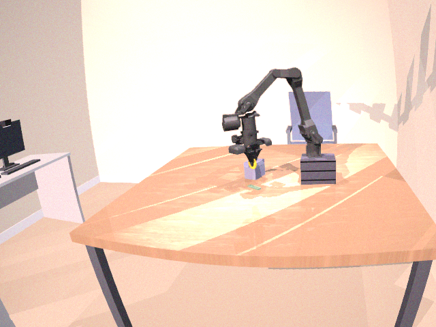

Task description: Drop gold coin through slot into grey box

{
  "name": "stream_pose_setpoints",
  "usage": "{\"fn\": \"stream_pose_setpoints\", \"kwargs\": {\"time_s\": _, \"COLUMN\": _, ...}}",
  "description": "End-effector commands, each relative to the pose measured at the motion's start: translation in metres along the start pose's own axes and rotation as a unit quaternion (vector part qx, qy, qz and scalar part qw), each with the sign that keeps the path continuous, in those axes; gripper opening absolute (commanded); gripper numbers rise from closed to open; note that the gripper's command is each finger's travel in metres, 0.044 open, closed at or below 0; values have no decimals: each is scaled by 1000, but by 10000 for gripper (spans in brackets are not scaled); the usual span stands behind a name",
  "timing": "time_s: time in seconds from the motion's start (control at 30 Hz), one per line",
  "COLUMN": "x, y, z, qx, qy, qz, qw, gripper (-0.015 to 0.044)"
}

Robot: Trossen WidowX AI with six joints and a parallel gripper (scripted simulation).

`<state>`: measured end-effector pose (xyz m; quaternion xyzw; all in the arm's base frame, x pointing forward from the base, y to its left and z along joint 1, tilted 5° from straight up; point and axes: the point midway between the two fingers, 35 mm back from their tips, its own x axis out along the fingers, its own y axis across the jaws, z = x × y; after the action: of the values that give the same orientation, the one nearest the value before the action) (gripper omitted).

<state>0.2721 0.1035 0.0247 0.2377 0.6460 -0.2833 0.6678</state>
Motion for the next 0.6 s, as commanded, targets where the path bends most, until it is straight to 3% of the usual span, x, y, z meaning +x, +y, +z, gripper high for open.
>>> {"fn": "stream_pose_setpoints", "kwargs": {"time_s": 0.0, "x": -10, "y": 0, "z": 0, "qx": 3, "qy": -3, "qz": 2, "qw": 1000, "gripper": 0}}
{"fn": "stream_pose_setpoints", "kwargs": {"time_s": 0.57, "x": -11, "y": 1, "z": 2, "qx": 249, "qy": -3, "qz": 3, "qw": 968, "gripper": 0}}
